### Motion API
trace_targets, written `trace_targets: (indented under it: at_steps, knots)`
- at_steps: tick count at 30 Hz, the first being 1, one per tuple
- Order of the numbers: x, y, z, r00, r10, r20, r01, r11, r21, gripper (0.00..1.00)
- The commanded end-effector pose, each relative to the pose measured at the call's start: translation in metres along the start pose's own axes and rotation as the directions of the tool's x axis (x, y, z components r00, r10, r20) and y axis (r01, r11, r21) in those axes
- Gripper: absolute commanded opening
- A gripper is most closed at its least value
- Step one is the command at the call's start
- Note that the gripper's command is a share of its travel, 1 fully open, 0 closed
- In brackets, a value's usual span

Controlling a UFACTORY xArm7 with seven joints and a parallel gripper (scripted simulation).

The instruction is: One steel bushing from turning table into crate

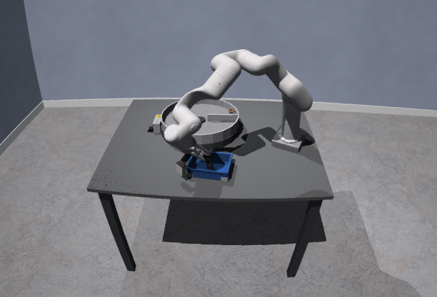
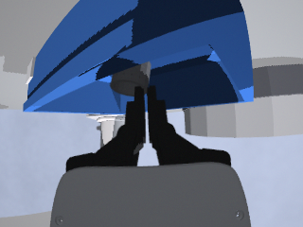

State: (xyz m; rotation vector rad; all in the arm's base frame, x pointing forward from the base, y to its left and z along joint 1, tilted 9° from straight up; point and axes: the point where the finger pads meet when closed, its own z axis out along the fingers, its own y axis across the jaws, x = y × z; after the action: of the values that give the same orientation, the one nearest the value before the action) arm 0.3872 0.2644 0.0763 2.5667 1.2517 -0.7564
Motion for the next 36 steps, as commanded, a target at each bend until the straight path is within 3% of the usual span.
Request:
trace_targets:
  at_steps: [1, 20, 21, 36]
  knots:
    - [0.001, 0.0005, -0.0013, 1.0, 0.001, -0.005, -0.001, 1.0, -0.001, 0.0]
    - [0.0015, 0.0005, -0.0008, 1.0, 0.001, -0.005, -0.001, 1.0, -0.001, 0.0]
    - [0.0015, 0.0005, -0.0008, 1.0, 0.001, -0.005, -0.001, 1.0, -0.001, 0.14]
    - [0.0015, 0.0005, -0.0008, 1.0, 0.001, -0.005, -0.001, 1.0, -0.001, 0.14]
